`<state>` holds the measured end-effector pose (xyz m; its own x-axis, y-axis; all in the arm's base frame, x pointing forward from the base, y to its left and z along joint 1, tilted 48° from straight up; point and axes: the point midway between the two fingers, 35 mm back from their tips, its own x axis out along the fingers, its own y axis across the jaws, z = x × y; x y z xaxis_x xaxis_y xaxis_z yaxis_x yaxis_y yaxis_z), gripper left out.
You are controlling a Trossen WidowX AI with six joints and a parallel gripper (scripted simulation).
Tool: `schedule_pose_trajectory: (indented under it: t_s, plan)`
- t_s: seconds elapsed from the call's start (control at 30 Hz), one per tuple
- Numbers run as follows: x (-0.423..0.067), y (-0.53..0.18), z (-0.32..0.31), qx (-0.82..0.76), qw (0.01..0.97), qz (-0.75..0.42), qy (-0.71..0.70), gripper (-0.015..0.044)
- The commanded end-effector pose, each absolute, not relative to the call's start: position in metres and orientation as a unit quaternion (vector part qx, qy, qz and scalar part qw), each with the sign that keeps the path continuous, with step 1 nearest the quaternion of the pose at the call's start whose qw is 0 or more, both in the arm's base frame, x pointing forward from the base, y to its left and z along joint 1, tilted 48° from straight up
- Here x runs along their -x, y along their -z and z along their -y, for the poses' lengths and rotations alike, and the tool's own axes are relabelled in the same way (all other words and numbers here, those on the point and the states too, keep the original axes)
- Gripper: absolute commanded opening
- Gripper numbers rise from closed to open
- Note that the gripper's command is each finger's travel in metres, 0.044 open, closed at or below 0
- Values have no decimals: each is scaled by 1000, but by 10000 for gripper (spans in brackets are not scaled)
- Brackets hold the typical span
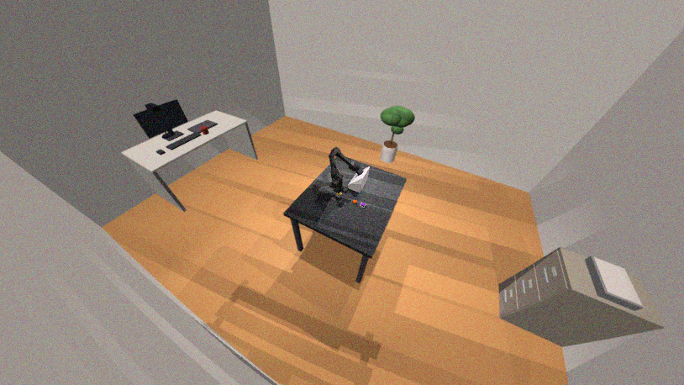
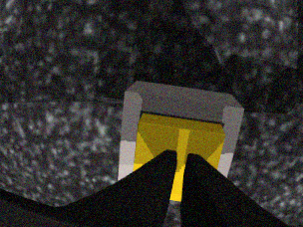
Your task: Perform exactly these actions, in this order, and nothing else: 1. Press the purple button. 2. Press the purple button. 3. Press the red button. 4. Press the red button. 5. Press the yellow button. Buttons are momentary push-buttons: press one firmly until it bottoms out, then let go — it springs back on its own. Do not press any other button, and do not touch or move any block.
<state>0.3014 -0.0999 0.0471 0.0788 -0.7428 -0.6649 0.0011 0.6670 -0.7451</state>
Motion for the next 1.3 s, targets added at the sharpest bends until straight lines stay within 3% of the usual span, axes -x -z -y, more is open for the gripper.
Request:
schedule_pose_trajectory:
  t_s: [0.0, 0.9, 1.27]
  plan:
    - [-300, -43, 103, 304, 667, -622, 275, 20]
    - [-297, -64, 78, 304, 667, -623, 275, 20]
    - [-313, 2, -27, 311, 665, -645, 212, 309]
